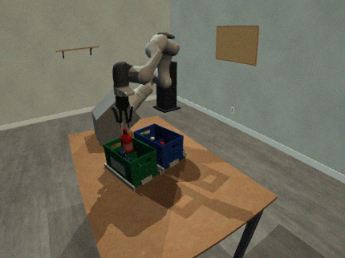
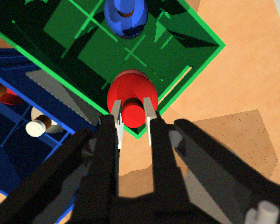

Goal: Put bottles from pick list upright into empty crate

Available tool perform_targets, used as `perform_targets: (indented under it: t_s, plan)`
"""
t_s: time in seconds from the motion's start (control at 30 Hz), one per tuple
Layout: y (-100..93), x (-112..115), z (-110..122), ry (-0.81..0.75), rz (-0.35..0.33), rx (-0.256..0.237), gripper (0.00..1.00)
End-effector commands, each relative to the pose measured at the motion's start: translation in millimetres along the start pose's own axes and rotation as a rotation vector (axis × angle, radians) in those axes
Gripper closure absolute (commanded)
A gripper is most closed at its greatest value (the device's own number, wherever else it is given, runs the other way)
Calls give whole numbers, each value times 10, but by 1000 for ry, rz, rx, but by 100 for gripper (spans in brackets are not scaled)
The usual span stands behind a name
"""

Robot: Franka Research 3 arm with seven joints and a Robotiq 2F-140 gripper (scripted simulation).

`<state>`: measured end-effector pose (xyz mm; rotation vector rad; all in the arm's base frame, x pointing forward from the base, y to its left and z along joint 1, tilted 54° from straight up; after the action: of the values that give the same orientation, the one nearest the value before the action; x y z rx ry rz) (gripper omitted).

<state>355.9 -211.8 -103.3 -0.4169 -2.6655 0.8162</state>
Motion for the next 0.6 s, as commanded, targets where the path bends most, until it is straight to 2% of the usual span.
perform_targets:
  t_s: [0.0,0.57]
  plan:
    - [-134,-11,17,5,6,4,100]
    - [-384,-10,16,5,6,4,100]
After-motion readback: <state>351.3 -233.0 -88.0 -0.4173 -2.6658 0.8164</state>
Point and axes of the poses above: the point where the finger pads meet when closed, its own y axis out along the fingers, its own z axis across the jaws, x = y × z, the point moved 4 cm from there along -y, back along the fingers, and after that the axes turned 12 degrees about -y, right-handed, at the moved point
